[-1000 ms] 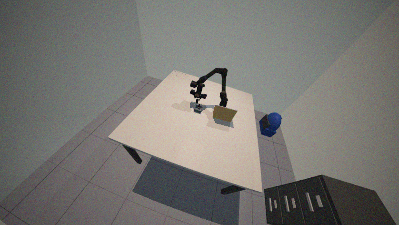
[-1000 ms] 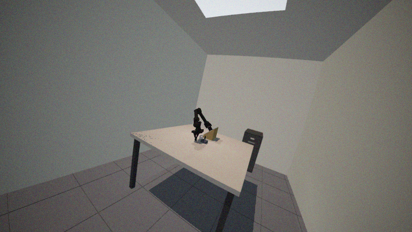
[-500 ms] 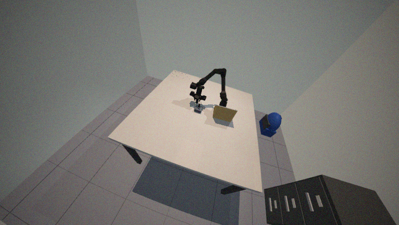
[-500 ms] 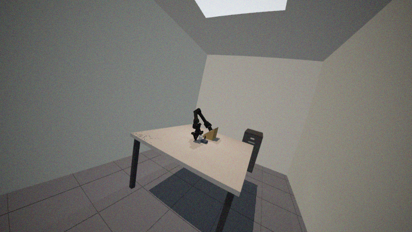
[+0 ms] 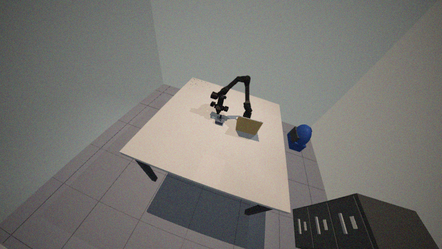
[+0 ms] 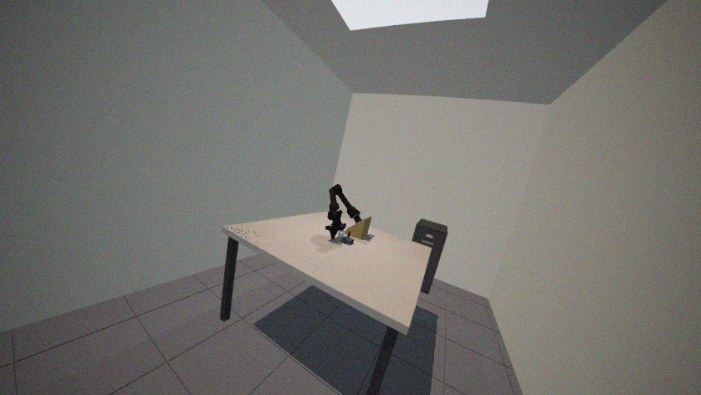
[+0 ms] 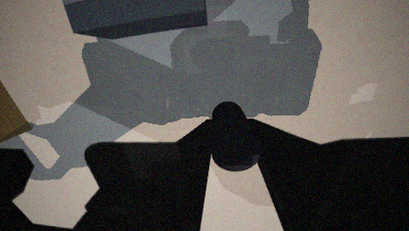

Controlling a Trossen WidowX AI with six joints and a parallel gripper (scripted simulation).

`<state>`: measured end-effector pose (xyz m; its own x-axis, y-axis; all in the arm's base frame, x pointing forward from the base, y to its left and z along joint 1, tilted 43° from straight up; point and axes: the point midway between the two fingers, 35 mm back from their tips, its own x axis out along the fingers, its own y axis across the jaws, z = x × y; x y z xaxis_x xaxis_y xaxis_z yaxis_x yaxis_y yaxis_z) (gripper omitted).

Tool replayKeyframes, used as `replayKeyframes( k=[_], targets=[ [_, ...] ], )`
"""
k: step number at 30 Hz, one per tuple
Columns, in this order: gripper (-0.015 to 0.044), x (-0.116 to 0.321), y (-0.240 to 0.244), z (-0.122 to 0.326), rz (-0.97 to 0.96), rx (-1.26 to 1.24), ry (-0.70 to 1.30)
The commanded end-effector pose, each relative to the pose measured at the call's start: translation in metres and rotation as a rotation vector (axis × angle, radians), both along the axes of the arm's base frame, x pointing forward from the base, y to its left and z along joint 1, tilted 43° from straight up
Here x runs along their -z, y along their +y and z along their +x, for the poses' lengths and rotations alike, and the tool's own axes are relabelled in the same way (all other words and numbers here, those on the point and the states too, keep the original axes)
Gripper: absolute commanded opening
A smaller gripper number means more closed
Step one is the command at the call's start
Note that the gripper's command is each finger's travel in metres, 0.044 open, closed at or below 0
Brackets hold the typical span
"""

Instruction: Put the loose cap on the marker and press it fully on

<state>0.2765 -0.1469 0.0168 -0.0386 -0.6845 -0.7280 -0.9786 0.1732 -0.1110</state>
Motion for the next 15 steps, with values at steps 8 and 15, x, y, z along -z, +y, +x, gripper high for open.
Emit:
replayKeyframes(
  k=[8,15],
  targets=[
    [0.0,-0.009,0.01,0.002,-0.001,-0.003,0.004],
    [0.0,-0.022,0.023,0.003,0.001,-0.003,0.004]
  ],
)
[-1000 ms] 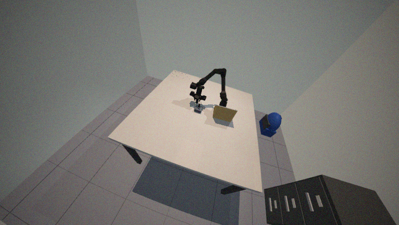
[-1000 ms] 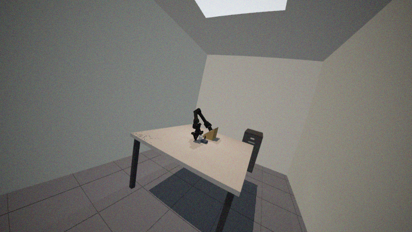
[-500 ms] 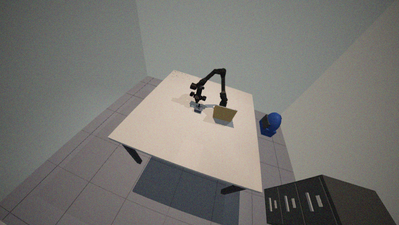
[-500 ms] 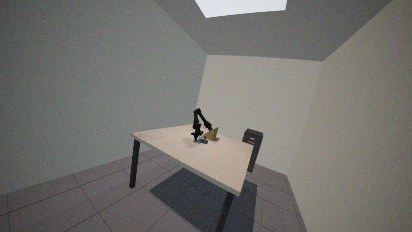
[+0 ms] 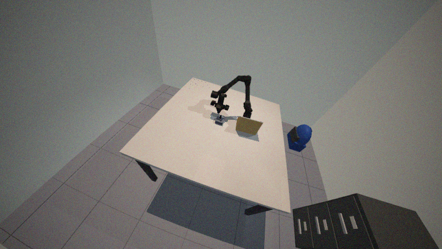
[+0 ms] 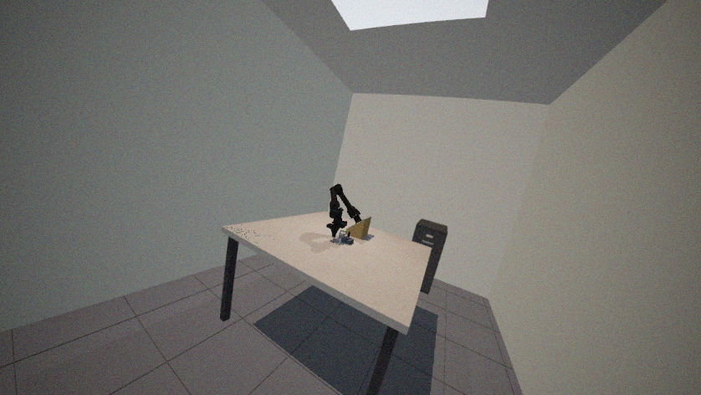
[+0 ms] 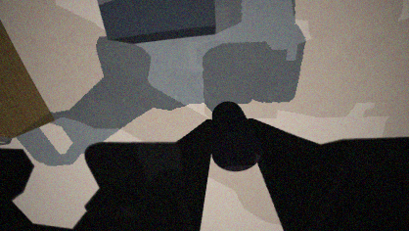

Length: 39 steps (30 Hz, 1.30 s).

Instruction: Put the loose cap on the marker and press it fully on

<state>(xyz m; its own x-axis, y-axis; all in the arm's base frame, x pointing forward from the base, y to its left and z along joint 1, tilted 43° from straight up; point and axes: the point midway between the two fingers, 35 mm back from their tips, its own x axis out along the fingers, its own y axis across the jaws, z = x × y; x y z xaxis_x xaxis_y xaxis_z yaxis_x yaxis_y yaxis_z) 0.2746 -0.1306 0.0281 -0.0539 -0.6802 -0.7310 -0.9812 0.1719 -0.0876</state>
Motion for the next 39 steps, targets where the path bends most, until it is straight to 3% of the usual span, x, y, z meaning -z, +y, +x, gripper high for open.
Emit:
replayKeyframes(
  k=[1,16,39],
  targets=[
    [0.0,-0.013,0.008,0.005,-0.005,-0.001,-0.019],
    [0.0,-0.032,0.026,0.005,-0.006,-0.001,-0.019],
    [0.0,-0.009,0.093,-0.002,0.022,-0.01,-0.018]
  ],
)
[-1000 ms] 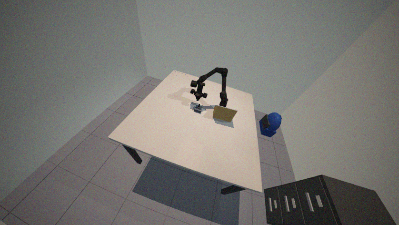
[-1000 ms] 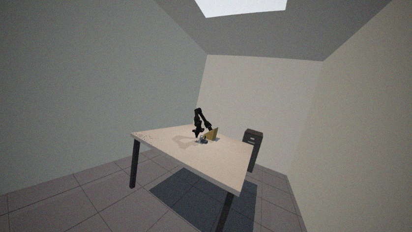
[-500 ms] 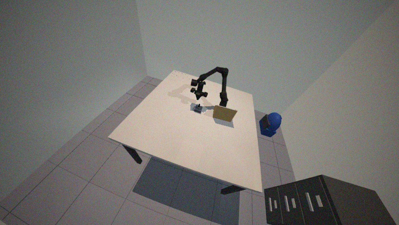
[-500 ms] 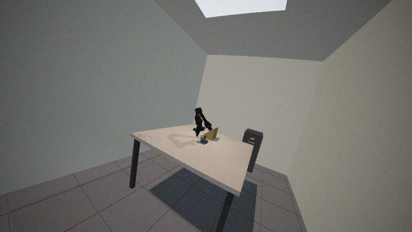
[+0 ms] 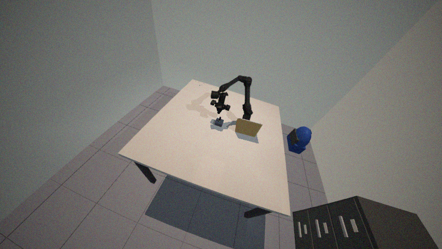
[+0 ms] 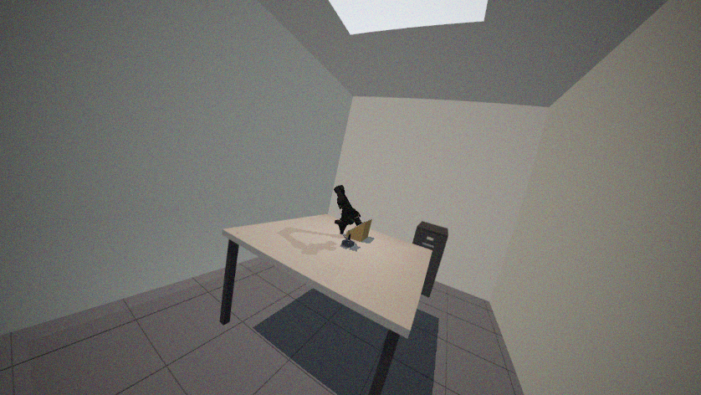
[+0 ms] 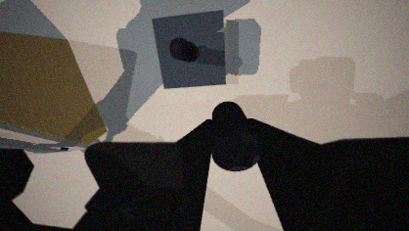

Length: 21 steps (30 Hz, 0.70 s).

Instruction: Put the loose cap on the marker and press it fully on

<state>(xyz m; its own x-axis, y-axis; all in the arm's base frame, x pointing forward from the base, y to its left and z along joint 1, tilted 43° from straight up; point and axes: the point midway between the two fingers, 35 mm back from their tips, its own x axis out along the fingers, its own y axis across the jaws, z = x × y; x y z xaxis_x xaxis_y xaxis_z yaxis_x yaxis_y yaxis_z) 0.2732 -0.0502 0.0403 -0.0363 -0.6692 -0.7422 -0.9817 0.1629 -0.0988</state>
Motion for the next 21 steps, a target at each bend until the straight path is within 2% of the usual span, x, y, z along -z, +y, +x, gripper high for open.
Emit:
replayKeyframes(
  k=[1,21],
  targets=[
    [0.0,0.004,0.015,-0.001,0.007,0.001,-0.003],
    [0.0,0.019,0.069,-0.023,-0.013,0.01,-0.003]
  ],
)
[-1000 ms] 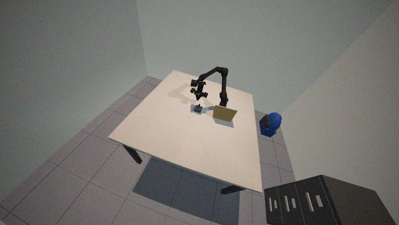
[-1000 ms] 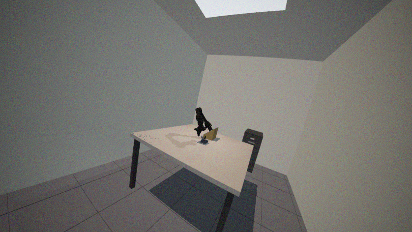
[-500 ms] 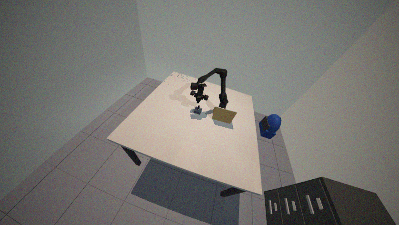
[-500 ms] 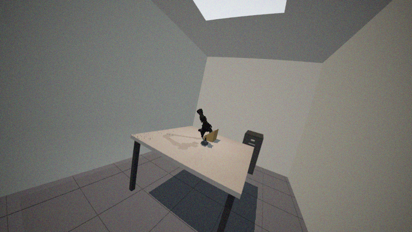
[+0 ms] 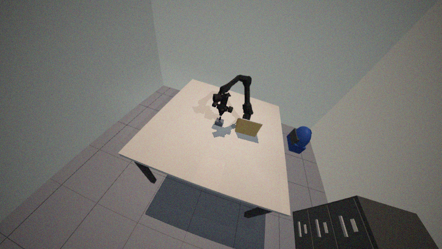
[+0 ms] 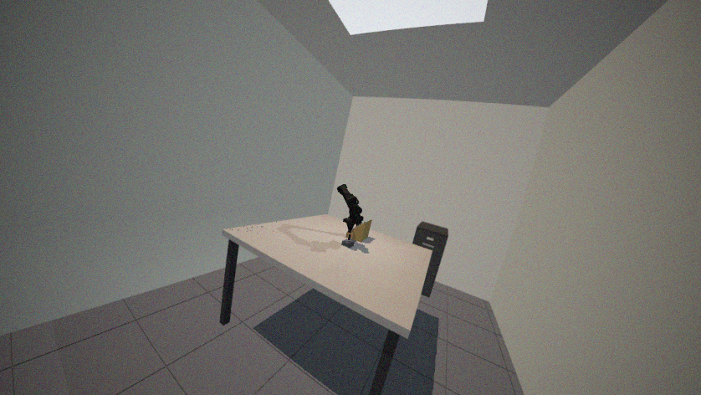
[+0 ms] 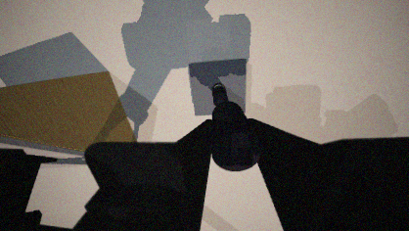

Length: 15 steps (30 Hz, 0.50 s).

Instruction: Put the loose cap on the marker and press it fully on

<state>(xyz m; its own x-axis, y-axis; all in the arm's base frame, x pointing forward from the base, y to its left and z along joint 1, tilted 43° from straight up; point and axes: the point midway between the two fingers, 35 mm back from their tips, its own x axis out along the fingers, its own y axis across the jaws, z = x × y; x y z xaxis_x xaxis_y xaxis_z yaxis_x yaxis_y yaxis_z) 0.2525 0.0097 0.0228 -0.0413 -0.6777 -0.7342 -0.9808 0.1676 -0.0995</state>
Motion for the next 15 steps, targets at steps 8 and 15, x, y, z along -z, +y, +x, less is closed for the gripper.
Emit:
replayKeyframes(
  k=[8,15],
  targets=[
    [0.0,0.006,0.005,-0.003,-0.001,0.004,-0.004],
    [0.0,0.013,0.0,-0.003,-0.001,0.004,-0.004]
  ],
)
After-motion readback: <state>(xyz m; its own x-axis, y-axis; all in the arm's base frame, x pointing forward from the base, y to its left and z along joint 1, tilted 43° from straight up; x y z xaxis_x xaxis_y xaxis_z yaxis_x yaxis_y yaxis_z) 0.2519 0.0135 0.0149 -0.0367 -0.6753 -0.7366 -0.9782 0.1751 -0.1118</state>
